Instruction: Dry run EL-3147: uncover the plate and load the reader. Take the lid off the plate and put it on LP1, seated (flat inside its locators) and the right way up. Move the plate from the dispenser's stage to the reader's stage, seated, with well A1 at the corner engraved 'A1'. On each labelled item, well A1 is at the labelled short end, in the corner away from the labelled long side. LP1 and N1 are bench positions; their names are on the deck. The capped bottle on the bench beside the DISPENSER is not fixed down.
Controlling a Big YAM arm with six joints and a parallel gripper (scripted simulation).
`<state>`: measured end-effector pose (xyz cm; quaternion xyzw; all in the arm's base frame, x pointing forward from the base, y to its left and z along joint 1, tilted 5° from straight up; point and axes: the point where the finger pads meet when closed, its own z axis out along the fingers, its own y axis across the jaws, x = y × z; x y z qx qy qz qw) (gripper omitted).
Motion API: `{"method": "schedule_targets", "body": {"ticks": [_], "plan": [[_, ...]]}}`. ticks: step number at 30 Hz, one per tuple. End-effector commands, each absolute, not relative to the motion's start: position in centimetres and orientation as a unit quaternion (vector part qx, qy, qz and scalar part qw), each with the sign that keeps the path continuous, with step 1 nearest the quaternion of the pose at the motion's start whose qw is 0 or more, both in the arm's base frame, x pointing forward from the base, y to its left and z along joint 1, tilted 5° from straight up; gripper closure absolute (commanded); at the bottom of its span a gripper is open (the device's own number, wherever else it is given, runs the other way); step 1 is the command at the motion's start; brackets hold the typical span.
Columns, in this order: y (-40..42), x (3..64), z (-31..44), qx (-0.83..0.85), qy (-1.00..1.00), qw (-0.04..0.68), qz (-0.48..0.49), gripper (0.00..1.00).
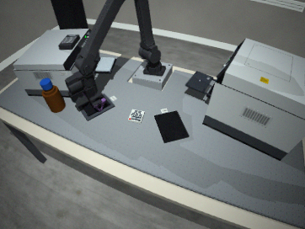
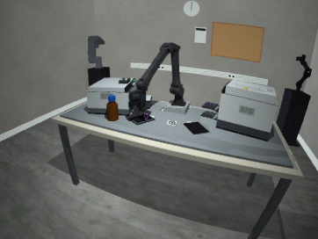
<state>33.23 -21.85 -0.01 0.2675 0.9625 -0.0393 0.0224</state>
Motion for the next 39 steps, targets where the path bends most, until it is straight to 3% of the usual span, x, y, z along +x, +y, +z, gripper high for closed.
{"method": "schedule_targets", "body": {"ticks": [1,15,16,25,39], "plan": [[-21.5,31.7,-2.2,0.267,0.963,-0.003,-0.033,0.0],[-21.5,31.7,-2.2,0.267,0.963,-0.003,-0.033,0.0],[-22.4,35.3,0.8,0.247,0.967,0.036,-0.048,0.0],[-22.2,33.1,1.0,0.25,0.967,0.023,-0.046,0.0],[-22.5,34.7,2.7,0.245,0.967,0.041,-0.05,0.0]]}}
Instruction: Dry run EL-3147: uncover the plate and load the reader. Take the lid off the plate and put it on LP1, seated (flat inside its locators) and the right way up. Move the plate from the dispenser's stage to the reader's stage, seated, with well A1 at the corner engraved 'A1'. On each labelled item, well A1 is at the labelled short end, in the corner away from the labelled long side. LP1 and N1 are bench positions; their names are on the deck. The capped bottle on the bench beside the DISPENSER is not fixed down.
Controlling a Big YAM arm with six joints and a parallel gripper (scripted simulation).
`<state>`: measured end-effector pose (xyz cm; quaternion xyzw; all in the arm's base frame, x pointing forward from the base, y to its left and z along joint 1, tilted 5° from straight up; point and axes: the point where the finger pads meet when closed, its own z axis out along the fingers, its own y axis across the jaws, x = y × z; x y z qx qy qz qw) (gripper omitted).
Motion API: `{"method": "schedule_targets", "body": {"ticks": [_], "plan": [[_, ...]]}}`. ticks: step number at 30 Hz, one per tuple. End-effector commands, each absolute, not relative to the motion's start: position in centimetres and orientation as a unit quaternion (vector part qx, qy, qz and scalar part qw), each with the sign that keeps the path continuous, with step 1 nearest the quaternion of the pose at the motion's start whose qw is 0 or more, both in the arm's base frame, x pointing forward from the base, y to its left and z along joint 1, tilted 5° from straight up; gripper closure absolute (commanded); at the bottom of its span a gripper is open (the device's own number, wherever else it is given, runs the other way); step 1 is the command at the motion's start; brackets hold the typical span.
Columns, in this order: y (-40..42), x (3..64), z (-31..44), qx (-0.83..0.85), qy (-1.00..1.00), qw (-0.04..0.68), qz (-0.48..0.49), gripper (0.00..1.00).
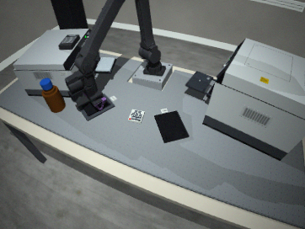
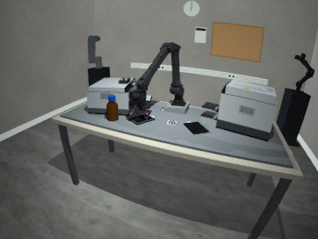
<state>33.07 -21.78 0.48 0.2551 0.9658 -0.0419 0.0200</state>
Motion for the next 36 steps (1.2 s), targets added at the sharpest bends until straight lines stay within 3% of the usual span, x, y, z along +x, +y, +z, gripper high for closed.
{"method": "schedule_targets", "body": {"ticks": [1,36], "plan": [[-22.5,34.8,2.8,0.247,0.967,0.041,-0.05,0.0],[-23.3,34.9,3.9,0.268,0.961,0.047,-0.05,0.0]]}}
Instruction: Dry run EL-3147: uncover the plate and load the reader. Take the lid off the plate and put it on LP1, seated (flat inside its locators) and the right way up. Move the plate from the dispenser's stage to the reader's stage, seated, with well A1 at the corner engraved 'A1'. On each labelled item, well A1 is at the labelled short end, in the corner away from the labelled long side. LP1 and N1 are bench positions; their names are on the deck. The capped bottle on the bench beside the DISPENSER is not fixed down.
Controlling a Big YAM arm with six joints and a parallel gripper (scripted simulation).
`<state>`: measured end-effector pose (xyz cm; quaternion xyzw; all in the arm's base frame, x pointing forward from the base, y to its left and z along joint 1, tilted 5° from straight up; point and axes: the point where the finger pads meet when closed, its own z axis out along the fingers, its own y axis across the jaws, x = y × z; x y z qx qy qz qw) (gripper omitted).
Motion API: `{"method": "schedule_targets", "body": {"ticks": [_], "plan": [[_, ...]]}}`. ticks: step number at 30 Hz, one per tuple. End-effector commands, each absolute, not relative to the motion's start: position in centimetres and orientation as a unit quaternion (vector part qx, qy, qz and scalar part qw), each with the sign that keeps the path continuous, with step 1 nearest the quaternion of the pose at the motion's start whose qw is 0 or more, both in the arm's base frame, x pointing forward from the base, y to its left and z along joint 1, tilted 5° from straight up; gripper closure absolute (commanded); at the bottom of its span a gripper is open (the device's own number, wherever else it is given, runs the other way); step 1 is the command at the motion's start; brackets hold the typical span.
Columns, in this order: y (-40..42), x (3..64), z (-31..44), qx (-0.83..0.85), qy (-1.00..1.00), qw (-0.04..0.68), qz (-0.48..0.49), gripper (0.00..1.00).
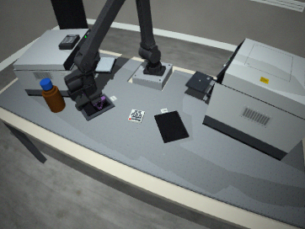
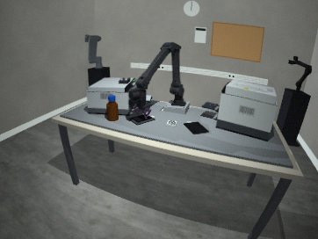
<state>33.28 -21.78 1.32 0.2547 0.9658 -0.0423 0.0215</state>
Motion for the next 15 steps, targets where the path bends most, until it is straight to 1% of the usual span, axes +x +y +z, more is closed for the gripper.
{"method": "schedule_targets", "body": {"ticks": [1,15], "plan": [[-23.29,34.9,3.91,0.268,0.961,0.047,-0.05,0.0],[-23.08,34.76,4.24,0.267,0.961,0.046,-0.049,0.0]]}}
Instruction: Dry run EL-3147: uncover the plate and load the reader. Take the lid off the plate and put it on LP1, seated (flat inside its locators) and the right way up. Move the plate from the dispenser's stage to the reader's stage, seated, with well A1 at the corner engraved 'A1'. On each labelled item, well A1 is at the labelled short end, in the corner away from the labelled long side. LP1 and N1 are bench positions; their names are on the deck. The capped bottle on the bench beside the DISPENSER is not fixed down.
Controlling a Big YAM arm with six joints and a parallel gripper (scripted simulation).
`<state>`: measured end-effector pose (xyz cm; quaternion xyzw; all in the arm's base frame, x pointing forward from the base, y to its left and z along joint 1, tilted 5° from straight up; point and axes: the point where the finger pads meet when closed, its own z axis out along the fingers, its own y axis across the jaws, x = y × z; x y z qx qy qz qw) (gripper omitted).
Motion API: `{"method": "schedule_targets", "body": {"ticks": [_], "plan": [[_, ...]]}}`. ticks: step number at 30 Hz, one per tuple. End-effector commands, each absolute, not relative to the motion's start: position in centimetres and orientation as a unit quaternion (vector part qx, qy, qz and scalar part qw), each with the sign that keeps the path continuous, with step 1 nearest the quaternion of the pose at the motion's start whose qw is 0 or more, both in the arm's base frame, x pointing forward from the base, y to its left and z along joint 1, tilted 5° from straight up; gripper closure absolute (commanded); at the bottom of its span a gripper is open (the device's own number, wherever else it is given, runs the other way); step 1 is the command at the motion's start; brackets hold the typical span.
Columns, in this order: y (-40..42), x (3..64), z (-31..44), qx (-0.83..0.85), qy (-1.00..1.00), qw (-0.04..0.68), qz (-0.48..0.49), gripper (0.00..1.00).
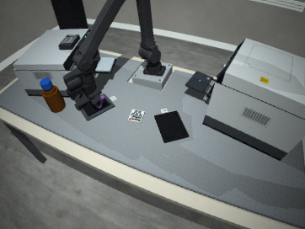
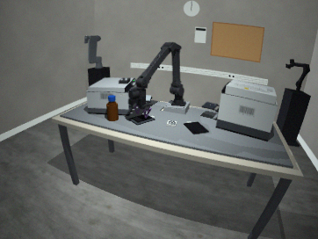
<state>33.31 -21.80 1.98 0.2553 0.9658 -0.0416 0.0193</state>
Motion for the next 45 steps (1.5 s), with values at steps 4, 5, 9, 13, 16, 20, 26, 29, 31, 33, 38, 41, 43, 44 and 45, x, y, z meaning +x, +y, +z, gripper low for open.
{"method": "schedule_targets", "body": {"ticks": [4,5,9,13,16,20,26,29,31,33,38,41,43,44,45], "plan": [[-22.9,34.8,4.5,0.265,0.962,0.045,-0.049,0.0],[-22.9,34.8,4.5,0.265,0.962,0.045,-0.049,0.0],[-22.5,35.1,4.8,0.26,0.963,0.044,-0.048,0.0],[-22.5,35.4,5.3,0.258,0.964,0.047,-0.049,0.0],[-22.6,35.8,5.5,0.257,0.964,0.054,-0.05,0.0],[-22.4,35.8,5.4,0.255,0.964,0.048,-0.048,0.0],[-22.4,34.8,5.9,0.262,0.963,0.041,-0.047,0.0],[-22.4,34.9,7.4,0.262,0.963,0.047,-0.048,0.0],[-22.4,35.1,8.3,0.262,0.963,0.051,-0.049,0.0],[-22.3,35.4,9.0,0.26,0.963,0.052,-0.05,0.0],[-22.0,35.3,9.4,0.258,0.964,0.043,-0.047,0.0],[-21.5,34.8,9.1,0.256,0.965,0.035,-0.045,0.0],[-21.3,34.5,9.7,0.255,0.965,0.034,-0.044,0.0],[-21.2,34.4,10.2,0.255,0.965,0.036,-0.045,0.0],[-21.2,34.5,10.7,0.255,0.965,0.038,-0.045,0.0]]}}
